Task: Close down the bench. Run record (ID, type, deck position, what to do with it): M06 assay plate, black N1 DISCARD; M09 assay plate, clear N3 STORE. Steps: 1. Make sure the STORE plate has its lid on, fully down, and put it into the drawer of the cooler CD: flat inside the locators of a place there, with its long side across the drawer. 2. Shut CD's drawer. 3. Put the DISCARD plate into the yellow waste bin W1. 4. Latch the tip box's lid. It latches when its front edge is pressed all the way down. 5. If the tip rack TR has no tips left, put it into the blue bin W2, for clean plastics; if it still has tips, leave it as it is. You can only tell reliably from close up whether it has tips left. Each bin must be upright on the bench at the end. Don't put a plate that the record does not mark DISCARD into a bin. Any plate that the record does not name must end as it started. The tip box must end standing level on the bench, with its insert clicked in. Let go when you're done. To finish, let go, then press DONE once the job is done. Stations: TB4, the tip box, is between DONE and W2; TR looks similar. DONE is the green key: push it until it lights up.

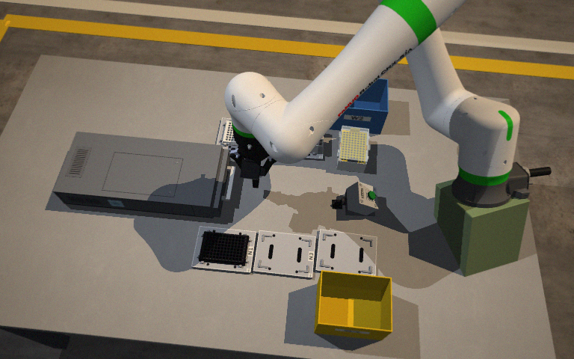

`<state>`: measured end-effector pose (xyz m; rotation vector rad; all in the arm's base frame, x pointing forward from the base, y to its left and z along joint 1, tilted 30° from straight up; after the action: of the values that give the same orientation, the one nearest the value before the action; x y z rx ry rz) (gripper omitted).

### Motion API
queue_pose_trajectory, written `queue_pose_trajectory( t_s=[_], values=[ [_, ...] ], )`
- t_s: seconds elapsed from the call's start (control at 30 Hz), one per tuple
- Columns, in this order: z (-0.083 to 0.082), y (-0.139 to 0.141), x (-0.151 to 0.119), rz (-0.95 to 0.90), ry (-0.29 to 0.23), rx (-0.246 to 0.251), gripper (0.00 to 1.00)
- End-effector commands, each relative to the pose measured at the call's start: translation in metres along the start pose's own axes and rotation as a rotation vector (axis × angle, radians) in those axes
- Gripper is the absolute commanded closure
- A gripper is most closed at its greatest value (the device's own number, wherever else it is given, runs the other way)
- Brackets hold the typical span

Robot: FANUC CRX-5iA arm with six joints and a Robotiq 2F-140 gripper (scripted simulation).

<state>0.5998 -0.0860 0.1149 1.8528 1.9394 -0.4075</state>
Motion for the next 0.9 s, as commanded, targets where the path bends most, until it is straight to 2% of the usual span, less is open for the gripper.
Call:
queue_pose_trajectory(
  t_s=[0.0,0.87],
  values=[
    [-0.004,0.001,0.0,0.0,0.0,-0.002,0.9],
    [-0.034,0.001,0.0,0.0,0.0,-0.002,0.9]
  ],
)
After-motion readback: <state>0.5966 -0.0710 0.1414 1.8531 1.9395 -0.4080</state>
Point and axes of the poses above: the point where the finger pads meet when closed, its own z axis out along the fingers, its own y axis across the jaws, x = y × z, the point moved 5 cm from there along -z, back along the fingers, and after that the axes turned 13 degrees about -z, right-handed, at the moved point
